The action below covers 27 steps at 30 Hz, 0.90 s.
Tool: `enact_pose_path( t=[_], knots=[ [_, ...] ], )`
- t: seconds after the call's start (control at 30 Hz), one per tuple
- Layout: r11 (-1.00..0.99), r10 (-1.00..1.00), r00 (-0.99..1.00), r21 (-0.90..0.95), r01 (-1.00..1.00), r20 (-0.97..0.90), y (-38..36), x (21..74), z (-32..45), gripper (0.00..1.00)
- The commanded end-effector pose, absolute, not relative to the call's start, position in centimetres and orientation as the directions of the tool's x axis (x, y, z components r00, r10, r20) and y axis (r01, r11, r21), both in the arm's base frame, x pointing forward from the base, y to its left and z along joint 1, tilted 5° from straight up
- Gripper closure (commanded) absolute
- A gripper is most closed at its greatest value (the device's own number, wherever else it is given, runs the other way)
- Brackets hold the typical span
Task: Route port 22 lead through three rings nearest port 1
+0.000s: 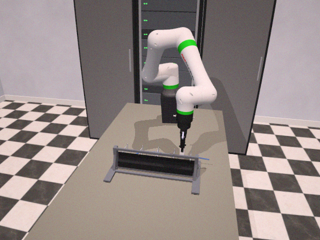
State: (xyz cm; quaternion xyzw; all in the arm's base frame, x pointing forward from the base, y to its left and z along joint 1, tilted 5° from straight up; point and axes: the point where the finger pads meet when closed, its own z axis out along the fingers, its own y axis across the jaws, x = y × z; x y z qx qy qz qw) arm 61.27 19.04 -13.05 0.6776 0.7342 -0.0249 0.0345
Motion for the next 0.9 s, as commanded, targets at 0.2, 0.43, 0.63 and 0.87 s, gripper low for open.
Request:
enact_pose_path(
  t=[0.2, 0.43, 0.63, 0.87],
  knots=[
    [0.081, 0.993, -0.08, 0.011, 0.997, -0.084, 19.1, 62.2, -13.0, 1.0],
    [0.081, 0.993, -0.08, 0.011, 0.997, -0.084, 19.2, 63.4, -13.0, 1.0],
    [0.081, 0.993, -0.08, 0.011, 0.997, -0.084, 19.3, 64.0, -13.0, 1.0],
    [0.081, 0.993, -0.08, 0.011, 0.997, -0.084, 19.3, 64.7, -13.0, 1.0]
  ],
)
